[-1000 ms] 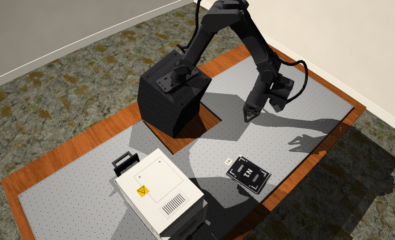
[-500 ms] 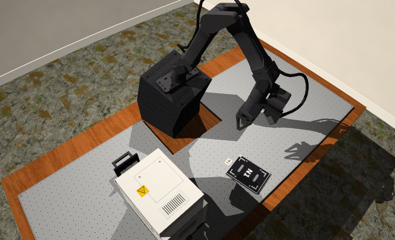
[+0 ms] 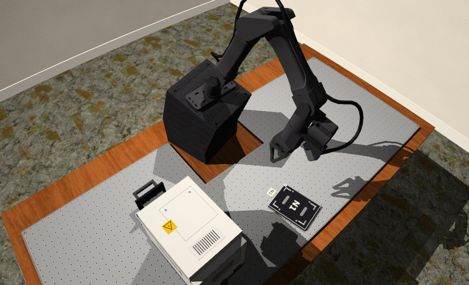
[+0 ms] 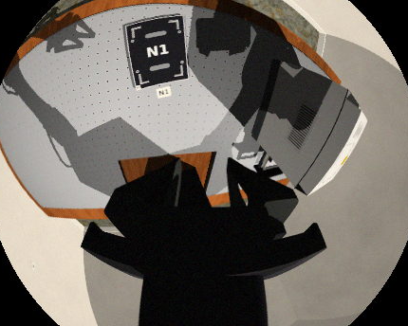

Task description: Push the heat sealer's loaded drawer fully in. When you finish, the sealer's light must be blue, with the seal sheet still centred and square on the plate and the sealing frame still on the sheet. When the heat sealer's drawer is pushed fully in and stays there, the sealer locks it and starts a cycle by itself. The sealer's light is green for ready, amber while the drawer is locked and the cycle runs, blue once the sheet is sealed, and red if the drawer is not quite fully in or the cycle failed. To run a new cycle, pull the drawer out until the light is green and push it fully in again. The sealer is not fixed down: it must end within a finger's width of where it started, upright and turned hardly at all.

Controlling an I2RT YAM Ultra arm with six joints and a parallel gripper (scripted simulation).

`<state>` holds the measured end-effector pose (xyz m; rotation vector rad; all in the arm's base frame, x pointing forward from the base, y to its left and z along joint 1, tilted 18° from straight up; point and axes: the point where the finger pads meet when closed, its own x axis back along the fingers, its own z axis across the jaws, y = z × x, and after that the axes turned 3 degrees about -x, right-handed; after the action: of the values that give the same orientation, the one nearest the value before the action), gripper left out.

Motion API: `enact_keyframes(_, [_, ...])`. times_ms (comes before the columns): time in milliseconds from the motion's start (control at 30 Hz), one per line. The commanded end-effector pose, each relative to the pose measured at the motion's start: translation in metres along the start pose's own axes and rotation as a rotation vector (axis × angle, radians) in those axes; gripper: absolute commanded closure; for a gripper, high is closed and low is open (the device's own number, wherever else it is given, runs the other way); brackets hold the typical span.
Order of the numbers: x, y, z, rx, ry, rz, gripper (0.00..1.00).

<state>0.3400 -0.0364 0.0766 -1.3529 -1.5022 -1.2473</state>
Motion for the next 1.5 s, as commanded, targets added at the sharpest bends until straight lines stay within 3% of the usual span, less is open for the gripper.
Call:
enact_keyframes(0, [0.001, 0.004, -0.013, -0.032, 0.012, 0.017, 0.55])
enact_keyframes(133, [0.0, 0.003, -0.021, -0.097, 0.013, 0.036, 0.55])
enact_keyframes(233, [0.008, 0.004, -0.036, -0.091, 0.013, 0.0, 0.55])
enact_keyframes(267, [-0.003, 0.0, -0.037, -0.126, 0.013, 0.046, 0.55])
enact_keyframes(333, [-0.005, -0.001, -0.044, -0.178, 0.014, 0.065, 0.55])
enact_keyframes(467, [0.003, -0.001, -0.063, -0.171, 0.013, 0.029, 0.55])
enact_keyframes(500, [-0.009, -0.006, -0.064, -0.196, 0.016, 0.075, 0.55])
enact_keyframes(567, [-0.01, -0.008, -0.072, -0.26, 0.017, 0.092, 0.55])
enact_keyframes(667, [-0.01, -0.009, -0.075, -0.26, 0.017, 0.092, 0.55])
enact_keyframes(700, [-0.001, -0.007, -0.082, -0.253, 0.015, 0.059, 0.55])
enact_keyframes(733, [-0.012, -0.012, -0.083, -0.292, 0.018, 0.103, 0.55])
enact_keyframes(800, [-0.013, -0.014, -0.091, -0.343, 0.02, 0.119, 0.55])
enact_keyframes(967, [-0.005, -0.018, -0.113, -0.335, 0.016, 0.083, 0.55])
enact_keyframes(1000, [-0.016, -0.023, -0.113, -0.36, 0.022, 0.128, 0.55])
enact_keyframes(1067, [-0.017, -0.026, -0.12, -0.426, 0.024, 0.144, 0.55])
enact_keyframes(1233, [-0.01, -0.029, -0.134, -0.416, 0.02, 0.116, 0.55])
enact_keyframes(1267, [-0.019, -0.033, -0.135, -0.458, 0.025, 0.153, 0.55])
enact_keyframes(1367, [-0.02, -0.039, -0.145, -0.51, 0.028, 0.168, 0.55])
enact_keyframes(1467, [-0.01, -0.042, -0.159, -0.501, 0.021, 0.132, 0.55])
